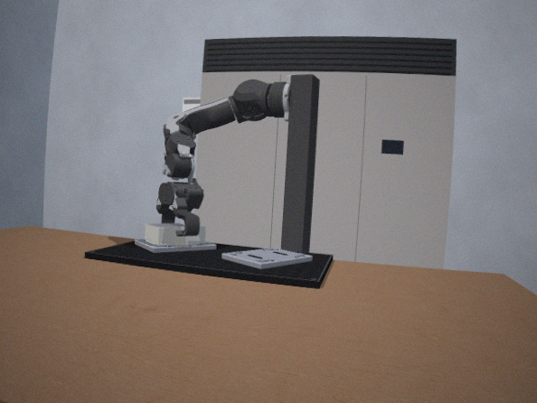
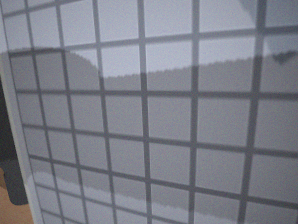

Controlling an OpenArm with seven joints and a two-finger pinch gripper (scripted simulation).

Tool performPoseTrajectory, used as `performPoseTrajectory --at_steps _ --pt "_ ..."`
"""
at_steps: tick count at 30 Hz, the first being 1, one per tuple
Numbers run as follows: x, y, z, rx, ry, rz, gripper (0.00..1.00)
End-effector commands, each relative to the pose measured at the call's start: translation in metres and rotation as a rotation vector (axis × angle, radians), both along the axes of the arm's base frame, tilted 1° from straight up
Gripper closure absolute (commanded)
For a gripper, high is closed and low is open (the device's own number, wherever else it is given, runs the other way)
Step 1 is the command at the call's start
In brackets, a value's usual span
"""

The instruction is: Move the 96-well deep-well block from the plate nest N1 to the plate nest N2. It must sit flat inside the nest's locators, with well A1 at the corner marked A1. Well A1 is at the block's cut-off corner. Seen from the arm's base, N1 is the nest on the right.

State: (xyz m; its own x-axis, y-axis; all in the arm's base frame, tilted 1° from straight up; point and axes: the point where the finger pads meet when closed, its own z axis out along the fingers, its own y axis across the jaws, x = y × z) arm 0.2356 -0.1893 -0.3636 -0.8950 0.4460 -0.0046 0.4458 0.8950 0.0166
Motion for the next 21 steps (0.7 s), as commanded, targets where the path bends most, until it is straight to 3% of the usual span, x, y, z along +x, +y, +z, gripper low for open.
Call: performPoseTrajectory --at_steps 1,21 --pt "0.0005 -0.0005 0.0012 -0.002 0.000 0.001 0.23" --pt "-0.0001 -0.0009 0.0032 -0.002 0.000 0.001 0.23"
